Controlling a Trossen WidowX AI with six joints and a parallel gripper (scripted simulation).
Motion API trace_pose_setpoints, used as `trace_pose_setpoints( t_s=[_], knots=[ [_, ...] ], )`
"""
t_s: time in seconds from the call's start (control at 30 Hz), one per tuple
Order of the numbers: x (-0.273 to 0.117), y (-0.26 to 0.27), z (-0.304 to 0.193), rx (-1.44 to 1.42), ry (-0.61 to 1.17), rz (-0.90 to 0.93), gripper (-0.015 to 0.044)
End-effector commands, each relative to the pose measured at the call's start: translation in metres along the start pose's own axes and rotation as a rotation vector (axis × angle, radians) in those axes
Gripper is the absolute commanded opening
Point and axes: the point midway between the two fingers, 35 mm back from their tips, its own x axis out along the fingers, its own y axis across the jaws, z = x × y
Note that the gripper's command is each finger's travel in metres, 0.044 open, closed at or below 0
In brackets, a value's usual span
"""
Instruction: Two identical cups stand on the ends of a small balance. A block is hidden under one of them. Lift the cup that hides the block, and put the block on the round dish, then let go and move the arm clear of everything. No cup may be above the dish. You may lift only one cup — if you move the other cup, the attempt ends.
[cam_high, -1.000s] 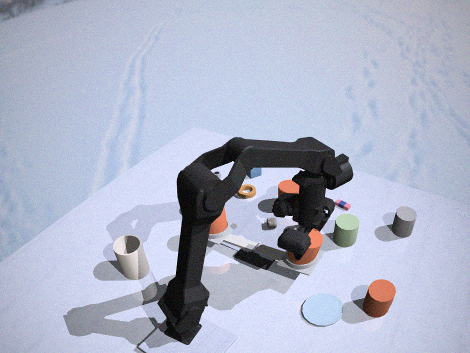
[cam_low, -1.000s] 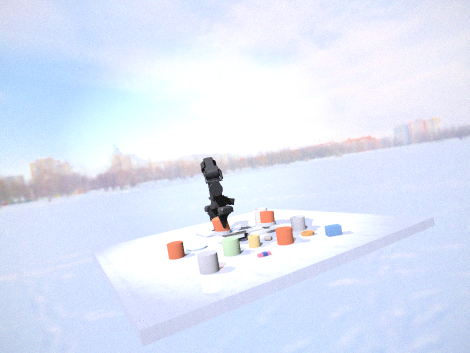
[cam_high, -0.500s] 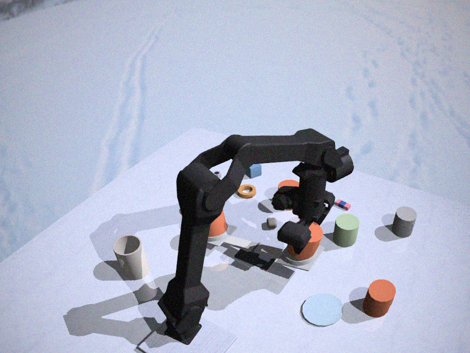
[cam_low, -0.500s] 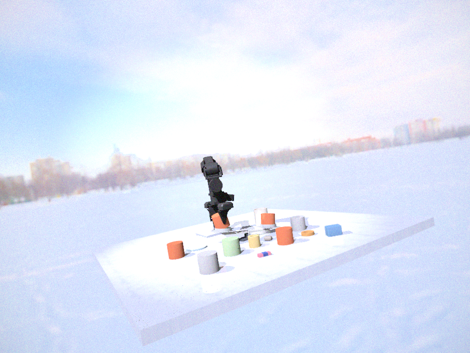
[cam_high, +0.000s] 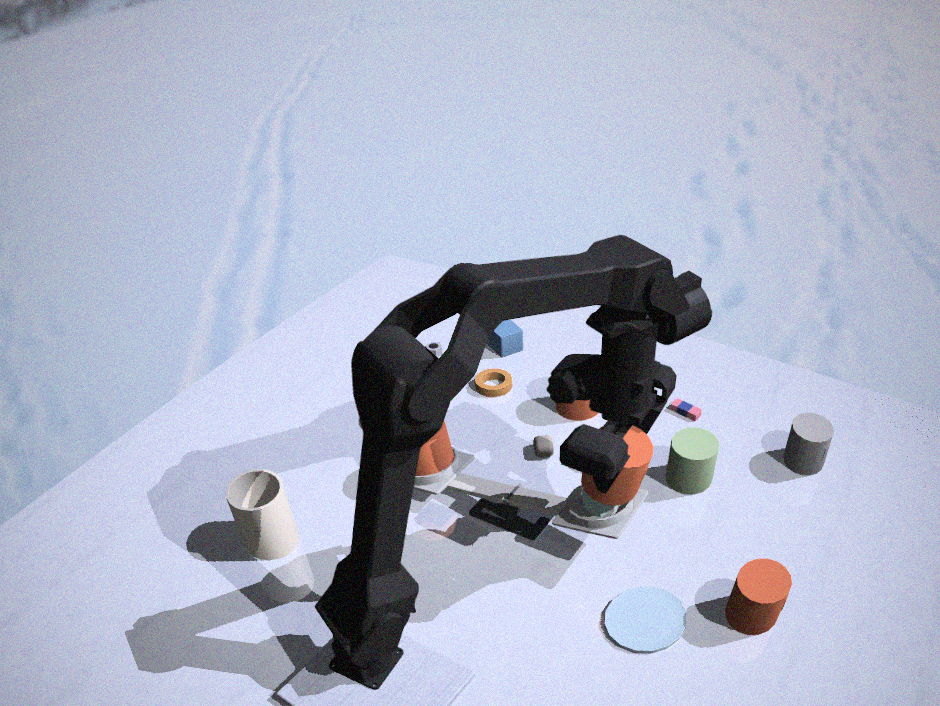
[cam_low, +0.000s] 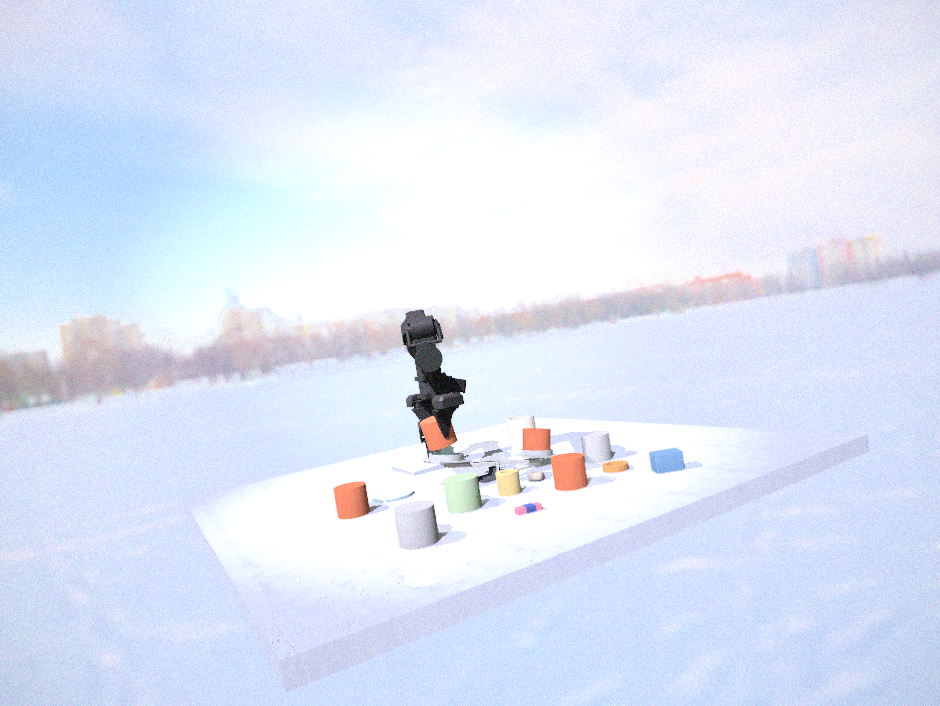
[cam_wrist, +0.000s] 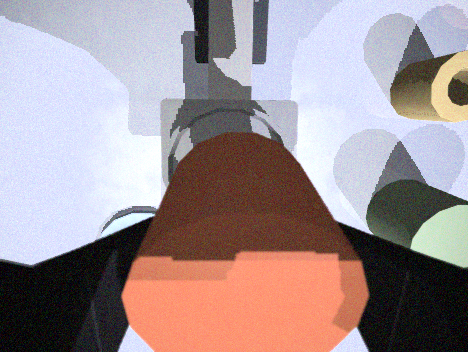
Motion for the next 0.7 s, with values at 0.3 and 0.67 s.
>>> trace_pose_setpoints(
  t_s=[0.3,0.67],
  knots=[
    [-0.019,0.001,0.000,0.003,0.007,-0.006,0.0000],
    [-0.034,0.003,0.001,0.003,0.007,-0.006,0.0000]
  ],
)
